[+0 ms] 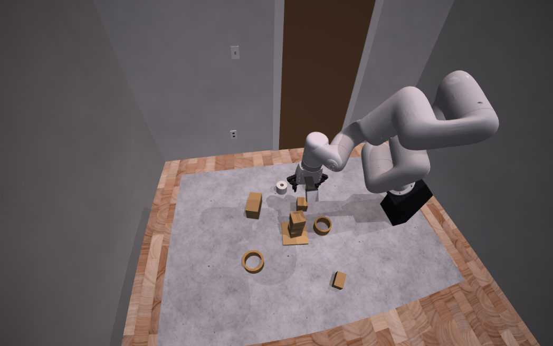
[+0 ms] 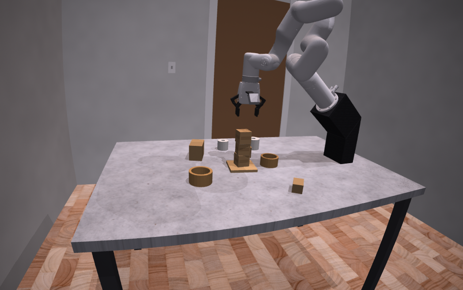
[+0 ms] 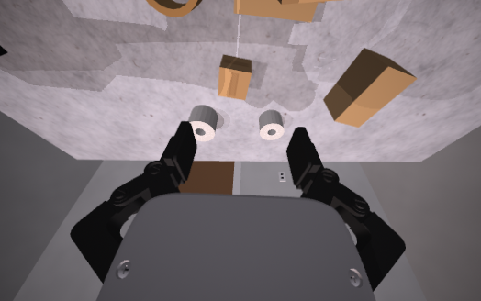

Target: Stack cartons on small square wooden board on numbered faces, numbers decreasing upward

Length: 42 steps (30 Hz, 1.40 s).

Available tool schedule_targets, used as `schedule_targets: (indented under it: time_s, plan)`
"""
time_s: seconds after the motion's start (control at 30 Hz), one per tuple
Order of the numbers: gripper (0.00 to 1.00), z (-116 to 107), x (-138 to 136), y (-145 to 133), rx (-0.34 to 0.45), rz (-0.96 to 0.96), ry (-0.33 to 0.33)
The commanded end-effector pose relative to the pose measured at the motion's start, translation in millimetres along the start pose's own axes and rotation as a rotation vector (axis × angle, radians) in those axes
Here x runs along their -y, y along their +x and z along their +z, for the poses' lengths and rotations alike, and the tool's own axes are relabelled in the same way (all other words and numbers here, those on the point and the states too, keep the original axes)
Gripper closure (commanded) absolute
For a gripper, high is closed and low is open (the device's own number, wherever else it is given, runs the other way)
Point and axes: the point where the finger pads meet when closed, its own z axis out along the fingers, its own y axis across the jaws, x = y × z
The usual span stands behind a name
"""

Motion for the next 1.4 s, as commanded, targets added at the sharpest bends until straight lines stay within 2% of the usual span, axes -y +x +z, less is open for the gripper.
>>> schedule_targets:
  time_s: [0.0,0.53,1.37]
  plan:
    - [0.00,42.1,14.3,-40.6,-0.095,0.139,-0.007]
    - [0.00,56.5,14.1,-32.7,-0.089,0.140,0.001]
    - [0.00,63.2,9.8,-21.7,-0.091,0.140,0.002]
